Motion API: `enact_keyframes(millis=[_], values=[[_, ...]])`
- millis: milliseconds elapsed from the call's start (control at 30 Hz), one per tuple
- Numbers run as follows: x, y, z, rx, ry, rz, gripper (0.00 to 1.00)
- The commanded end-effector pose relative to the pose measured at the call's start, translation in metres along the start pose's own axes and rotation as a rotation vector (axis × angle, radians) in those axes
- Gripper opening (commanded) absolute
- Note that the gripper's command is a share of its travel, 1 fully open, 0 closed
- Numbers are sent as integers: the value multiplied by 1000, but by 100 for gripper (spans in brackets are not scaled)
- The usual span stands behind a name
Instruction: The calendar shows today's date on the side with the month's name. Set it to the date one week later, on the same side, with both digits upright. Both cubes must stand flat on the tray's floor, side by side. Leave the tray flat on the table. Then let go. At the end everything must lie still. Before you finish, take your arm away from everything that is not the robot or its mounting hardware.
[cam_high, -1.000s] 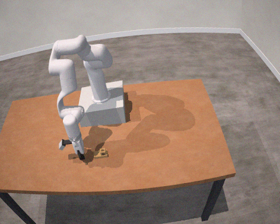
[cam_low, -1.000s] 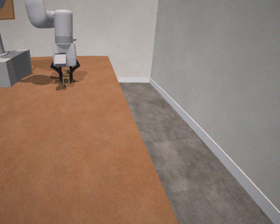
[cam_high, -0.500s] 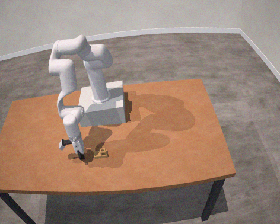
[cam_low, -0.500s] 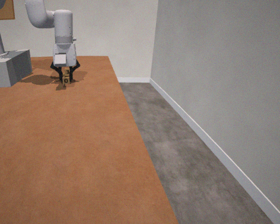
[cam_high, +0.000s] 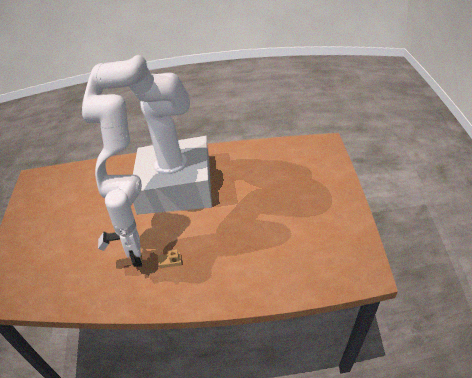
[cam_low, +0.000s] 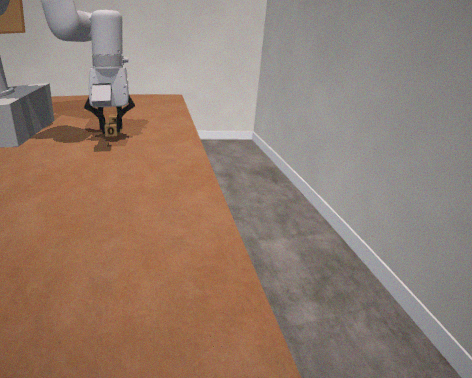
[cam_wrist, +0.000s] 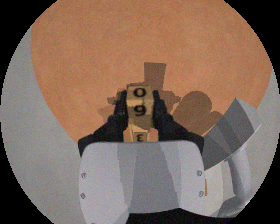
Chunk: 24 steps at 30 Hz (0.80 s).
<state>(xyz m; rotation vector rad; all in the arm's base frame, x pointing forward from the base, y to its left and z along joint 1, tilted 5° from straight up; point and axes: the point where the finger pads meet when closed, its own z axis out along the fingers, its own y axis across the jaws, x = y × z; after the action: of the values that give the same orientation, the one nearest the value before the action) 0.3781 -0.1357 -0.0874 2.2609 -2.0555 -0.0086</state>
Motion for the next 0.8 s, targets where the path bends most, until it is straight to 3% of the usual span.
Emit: enact_keyframes(millis=[0,167,333,767], values=[[1,-2,-34,5,2,0,29],[1,-1,-70,5,2,0,29],[1,-1,-82,5,2,0,29],[-7,-2,-87,5,1,1,29]])
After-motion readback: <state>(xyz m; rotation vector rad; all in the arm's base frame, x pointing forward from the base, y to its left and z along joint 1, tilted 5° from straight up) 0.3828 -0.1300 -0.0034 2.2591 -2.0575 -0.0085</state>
